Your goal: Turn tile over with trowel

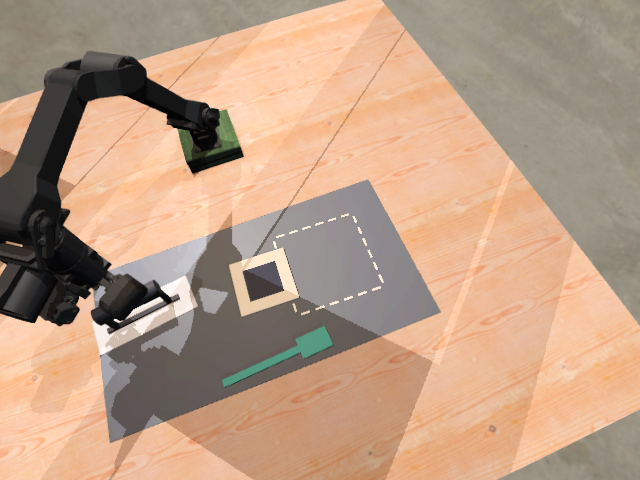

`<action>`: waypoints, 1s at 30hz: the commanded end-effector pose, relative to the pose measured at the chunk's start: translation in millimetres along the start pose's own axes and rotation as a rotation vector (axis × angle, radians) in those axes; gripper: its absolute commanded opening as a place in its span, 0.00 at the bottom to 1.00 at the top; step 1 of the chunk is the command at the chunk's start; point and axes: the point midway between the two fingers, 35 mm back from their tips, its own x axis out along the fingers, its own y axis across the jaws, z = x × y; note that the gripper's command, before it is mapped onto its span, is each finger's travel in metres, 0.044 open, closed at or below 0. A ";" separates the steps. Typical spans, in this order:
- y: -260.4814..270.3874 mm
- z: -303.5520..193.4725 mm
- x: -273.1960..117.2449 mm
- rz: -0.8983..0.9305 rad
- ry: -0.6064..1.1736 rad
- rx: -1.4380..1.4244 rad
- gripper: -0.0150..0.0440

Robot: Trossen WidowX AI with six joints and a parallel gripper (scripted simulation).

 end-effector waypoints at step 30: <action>0.0 1.2 -0.3 0.003 0.001 -1.162 0.71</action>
